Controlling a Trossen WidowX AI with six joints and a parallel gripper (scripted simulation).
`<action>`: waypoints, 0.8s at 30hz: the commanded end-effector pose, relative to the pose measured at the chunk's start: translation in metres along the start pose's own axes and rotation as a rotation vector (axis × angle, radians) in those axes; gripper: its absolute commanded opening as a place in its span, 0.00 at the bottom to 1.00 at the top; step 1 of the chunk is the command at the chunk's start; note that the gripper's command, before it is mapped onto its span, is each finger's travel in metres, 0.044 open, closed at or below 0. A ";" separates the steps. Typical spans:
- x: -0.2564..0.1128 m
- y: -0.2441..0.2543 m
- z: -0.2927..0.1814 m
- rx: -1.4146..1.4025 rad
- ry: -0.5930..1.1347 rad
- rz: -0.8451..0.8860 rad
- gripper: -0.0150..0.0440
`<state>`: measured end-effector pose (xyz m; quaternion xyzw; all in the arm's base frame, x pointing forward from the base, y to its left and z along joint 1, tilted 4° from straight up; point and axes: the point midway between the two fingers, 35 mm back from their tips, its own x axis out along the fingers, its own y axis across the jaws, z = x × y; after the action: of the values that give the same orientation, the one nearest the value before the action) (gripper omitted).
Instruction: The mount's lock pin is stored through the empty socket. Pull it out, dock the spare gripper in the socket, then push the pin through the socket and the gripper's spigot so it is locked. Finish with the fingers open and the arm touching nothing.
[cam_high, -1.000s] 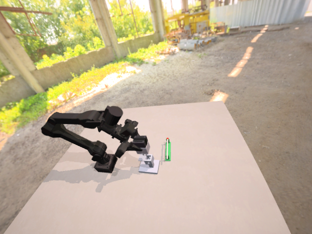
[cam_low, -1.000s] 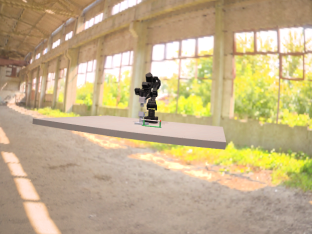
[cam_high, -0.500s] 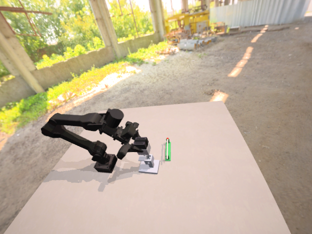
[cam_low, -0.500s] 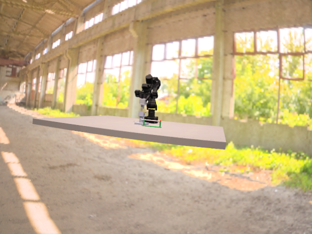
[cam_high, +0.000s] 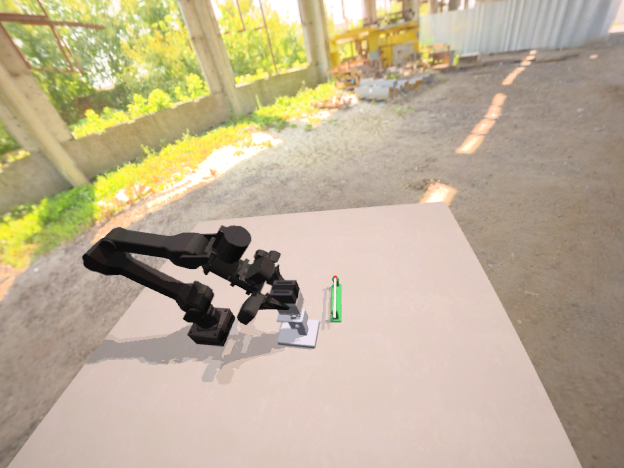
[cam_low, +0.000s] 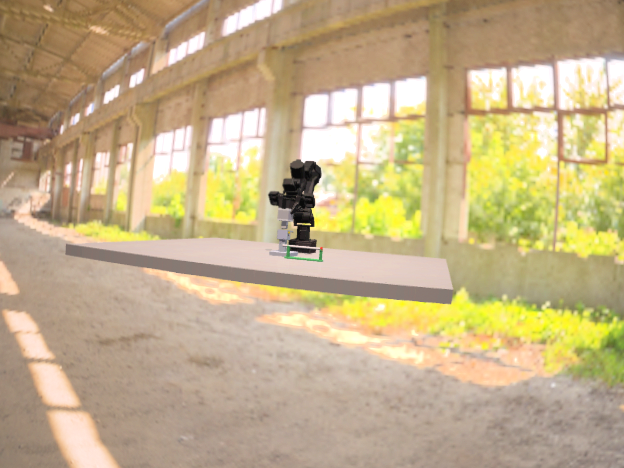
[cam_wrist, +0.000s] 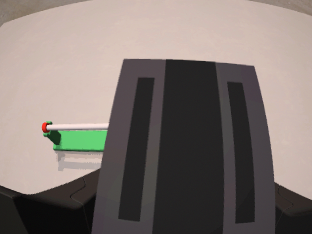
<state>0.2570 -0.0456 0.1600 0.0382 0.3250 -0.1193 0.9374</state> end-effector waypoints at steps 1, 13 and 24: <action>0.004 0.001 -0.003 -0.001 -0.008 0.004 0.25; 0.017 0.000 -0.015 -0.002 -0.008 0.003 0.25; 0.028 0.000 -0.025 -0.003 -0.008 0.003 0.25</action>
<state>0.2621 -0.0472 0.1261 0.0376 0.3241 -0.1194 0.9377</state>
